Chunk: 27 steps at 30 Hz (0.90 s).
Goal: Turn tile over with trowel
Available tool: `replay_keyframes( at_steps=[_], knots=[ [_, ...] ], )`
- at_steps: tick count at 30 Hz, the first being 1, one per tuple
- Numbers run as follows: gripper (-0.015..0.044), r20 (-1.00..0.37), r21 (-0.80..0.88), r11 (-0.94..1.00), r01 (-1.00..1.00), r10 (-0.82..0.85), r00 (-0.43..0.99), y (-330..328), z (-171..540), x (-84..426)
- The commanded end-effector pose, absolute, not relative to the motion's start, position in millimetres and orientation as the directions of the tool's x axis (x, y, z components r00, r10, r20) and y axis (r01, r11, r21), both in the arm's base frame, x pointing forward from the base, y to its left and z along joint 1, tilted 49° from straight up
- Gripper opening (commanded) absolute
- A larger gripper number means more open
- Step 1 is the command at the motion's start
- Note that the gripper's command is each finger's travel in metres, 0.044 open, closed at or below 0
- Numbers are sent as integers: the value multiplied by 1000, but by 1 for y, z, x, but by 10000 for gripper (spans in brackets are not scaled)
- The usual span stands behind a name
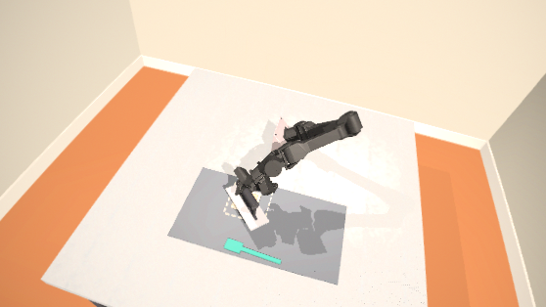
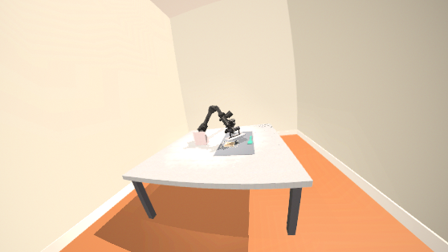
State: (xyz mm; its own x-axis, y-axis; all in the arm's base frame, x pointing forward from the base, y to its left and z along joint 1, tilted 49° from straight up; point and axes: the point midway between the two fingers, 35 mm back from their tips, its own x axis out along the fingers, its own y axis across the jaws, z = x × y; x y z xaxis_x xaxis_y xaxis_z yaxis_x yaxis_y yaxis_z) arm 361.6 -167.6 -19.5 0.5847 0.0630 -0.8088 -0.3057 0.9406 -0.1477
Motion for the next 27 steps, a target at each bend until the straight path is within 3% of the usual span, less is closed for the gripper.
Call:
replay_keyframes(
  at_steps=[1, 27],
  knots=[
    [0, -831, -141, 956, -258, 28, 555, -184, -31, 361],
    [0, -961, -55, 998, -41, -42, 274, -235, -139, 323]
  ],
)
